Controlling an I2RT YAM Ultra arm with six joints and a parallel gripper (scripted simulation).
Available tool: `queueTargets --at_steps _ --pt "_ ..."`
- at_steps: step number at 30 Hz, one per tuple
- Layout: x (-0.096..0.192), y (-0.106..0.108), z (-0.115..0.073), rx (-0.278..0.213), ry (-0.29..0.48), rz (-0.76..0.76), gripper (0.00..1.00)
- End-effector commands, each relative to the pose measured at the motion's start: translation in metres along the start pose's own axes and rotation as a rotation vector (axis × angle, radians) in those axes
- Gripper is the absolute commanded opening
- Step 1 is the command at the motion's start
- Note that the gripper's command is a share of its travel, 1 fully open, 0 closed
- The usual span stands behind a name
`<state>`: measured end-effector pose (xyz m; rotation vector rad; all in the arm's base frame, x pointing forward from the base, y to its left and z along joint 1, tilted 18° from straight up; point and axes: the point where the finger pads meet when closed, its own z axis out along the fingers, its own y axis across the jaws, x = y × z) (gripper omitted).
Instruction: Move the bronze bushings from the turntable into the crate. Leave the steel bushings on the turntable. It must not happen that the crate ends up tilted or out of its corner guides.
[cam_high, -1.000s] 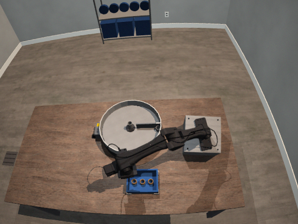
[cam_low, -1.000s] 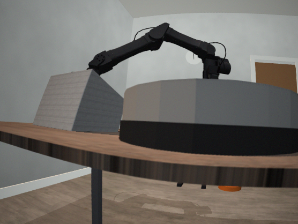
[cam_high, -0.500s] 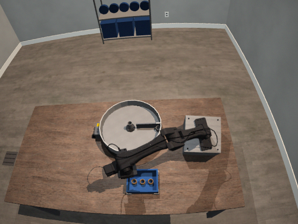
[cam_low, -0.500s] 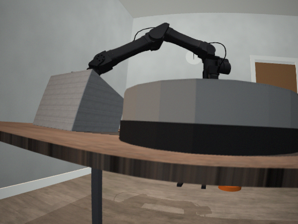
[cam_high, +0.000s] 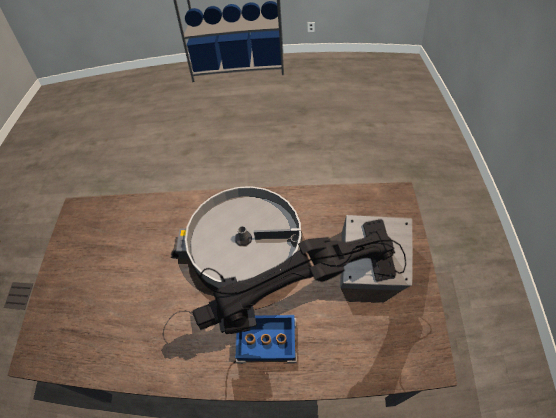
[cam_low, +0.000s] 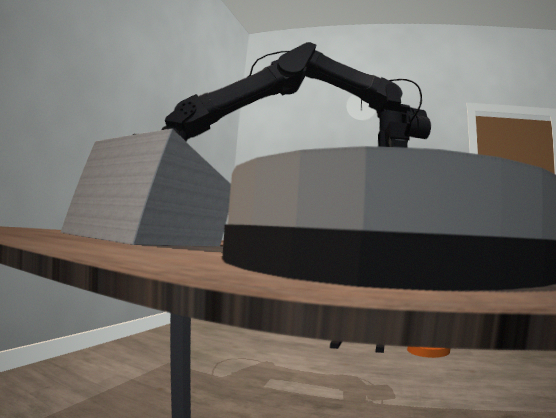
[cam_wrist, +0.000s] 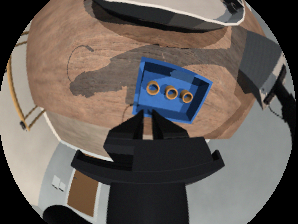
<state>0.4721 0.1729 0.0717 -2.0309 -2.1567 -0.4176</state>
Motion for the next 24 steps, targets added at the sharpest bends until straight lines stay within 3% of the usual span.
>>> queueTargets --at_steps 1,8,9,13,18,20,21,24 --pt "-0.002 0.006 -0.02 -0.033 0.006 0.0 0.14" --pt "-0.002 0.006 -0.02 -0.033 0.006 0.0 0.14" --pt "-0.002 0.006 -0.02 -0.033 0.006 0.0 1.0" --pt "0.0 0.006 -0.034 -0.041 0.009 -0.004 1.0" --pt "-0.001 0.003 -0.065 -0.041 0.009 -0.004 1.0" --pt "-0.001 0.003 -0.065 -0.041 0.009 -0.004 1.0" --pt "-0.005 0.002 -0.06 -0.015 0.003 0.004 1.0" --pt "-0.006 0.001 -0.074 -0.007 0.002 0.006 1.0"
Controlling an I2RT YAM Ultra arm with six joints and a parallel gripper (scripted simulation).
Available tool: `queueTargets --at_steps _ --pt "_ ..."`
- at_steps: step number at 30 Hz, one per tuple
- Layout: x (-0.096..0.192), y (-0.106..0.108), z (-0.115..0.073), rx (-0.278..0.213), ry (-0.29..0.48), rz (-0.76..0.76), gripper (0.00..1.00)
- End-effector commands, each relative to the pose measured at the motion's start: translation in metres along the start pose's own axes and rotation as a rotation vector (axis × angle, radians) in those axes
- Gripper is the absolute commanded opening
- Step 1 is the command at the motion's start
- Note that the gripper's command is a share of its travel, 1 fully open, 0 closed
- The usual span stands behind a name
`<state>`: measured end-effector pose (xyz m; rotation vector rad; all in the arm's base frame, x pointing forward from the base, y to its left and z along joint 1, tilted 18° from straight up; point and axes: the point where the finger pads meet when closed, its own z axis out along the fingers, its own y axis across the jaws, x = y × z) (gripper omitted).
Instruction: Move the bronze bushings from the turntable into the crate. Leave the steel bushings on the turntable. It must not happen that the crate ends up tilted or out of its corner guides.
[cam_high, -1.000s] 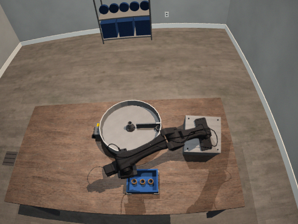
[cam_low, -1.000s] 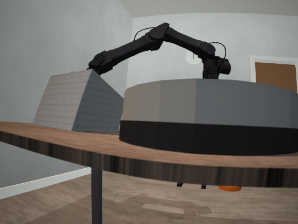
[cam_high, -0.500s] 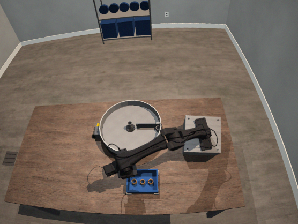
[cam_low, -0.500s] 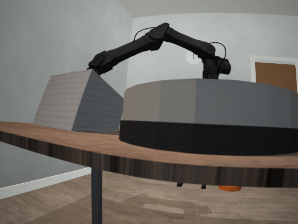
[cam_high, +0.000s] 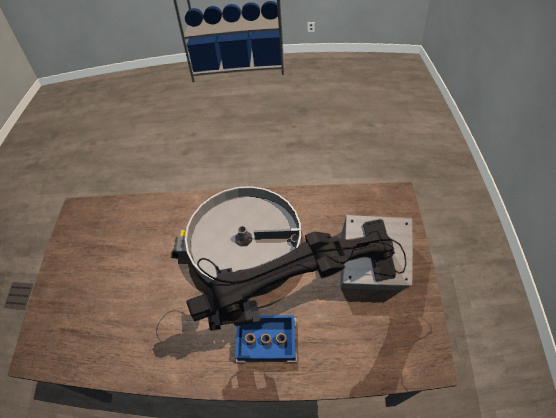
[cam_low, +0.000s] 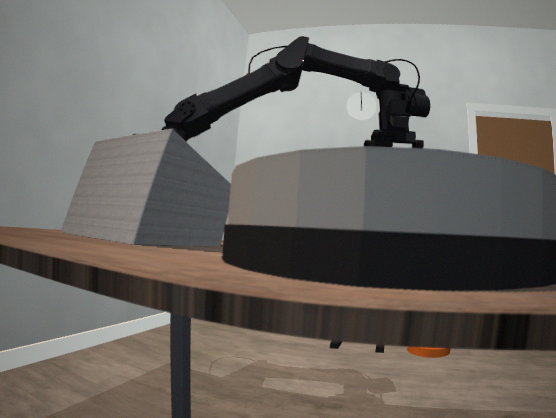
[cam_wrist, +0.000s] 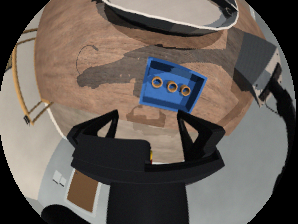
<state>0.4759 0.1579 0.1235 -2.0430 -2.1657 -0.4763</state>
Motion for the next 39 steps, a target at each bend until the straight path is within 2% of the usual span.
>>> queueTargets --at_steps 1,8,39 --pt "-0.007 -0.006 -0.024 0.036 -0.007 0.011 1.0" --pt "-0.007 -0.004 -0.038 0.023 -0.007 0.008 1.0" --pt "-0.007 -0.003 -0.038 0.021 -0.009 0.008 1.0"
